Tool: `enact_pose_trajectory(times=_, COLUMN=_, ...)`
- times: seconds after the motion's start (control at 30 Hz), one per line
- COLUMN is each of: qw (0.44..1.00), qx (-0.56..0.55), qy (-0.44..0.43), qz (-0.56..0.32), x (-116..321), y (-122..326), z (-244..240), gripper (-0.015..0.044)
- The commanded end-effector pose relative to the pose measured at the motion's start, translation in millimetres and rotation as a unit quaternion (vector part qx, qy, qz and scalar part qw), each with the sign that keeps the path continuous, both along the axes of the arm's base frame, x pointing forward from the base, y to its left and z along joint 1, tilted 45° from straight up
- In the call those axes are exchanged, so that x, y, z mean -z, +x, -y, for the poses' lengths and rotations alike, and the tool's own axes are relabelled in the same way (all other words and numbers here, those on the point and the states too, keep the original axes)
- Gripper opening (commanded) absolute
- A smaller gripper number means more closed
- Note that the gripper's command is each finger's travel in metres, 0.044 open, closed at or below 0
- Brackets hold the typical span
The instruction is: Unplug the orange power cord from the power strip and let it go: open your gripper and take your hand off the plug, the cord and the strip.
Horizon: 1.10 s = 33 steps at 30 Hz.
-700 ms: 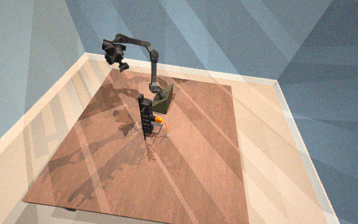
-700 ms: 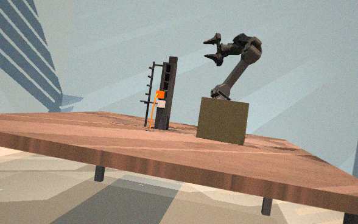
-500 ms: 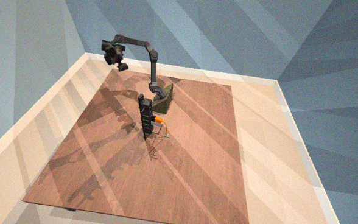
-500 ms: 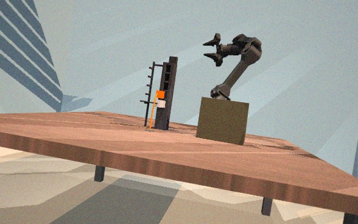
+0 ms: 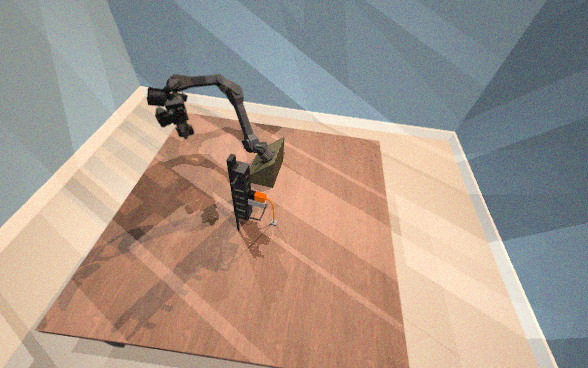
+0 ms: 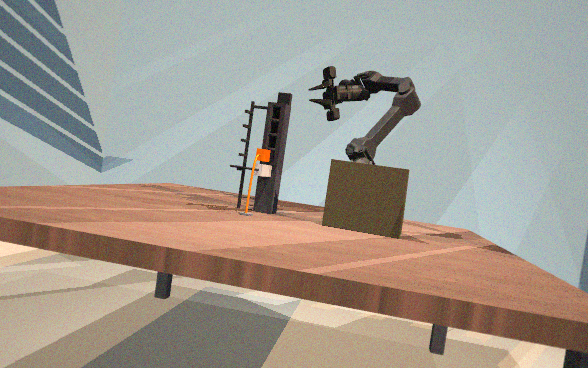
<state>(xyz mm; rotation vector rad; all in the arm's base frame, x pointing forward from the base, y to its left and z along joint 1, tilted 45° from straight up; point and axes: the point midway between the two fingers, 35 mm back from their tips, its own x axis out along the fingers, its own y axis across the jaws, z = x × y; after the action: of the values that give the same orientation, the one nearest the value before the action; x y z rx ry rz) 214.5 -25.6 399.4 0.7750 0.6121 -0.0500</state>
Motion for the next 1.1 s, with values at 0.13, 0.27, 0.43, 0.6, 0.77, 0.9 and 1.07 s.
enact_pose_trajectory(times=0.13, qw=0.989, qx=-0.093, qy=-0.106, qz=-0.046, x=37.3, y=65.1, z=-4.1, gripper=0.016)
enact_pose_trajectory(times=0.27, qw=0.972, qx=-0.151, qy=-0.17, qz=-0.065, x=62.1, y=100.0, z=-19.4, gripper=0.016)
enact_pose_trajectory(times=0.43, qw=0.926, qx=-0.256, qy=-0.258, qz=-0.098, x=111.5, y=136.6, z=-56.3, gripper=0.016)
enact_pose_trajectory(times=0.6, qw=0.855, qx=-0.365, qy=-0.348, qz=-0.119, x=165.8, y=159.7, z=-104.6, gripper=0.016)
enact_pose_trajectory(times=0.77, qw=0.757, qx=-0.47, qy=-0.434, qz=-0.129, x=222.5, y=166.4, z=-158.2, gripper=0.016)
enact_pose_trajectory(times=0.9, qw=0.665, qx=-0.535, qy=-0.495, qz=-0.16, x=276.5, y=157.2, z=-190.0, gripper=0.016)
enact_pose_trajectory(times=1.07, qw=0.544, qx=-0.575, qy=-0.55, qz=-0.267, x=344.4, y=128.4, z=-182.4, gripper=0.016)
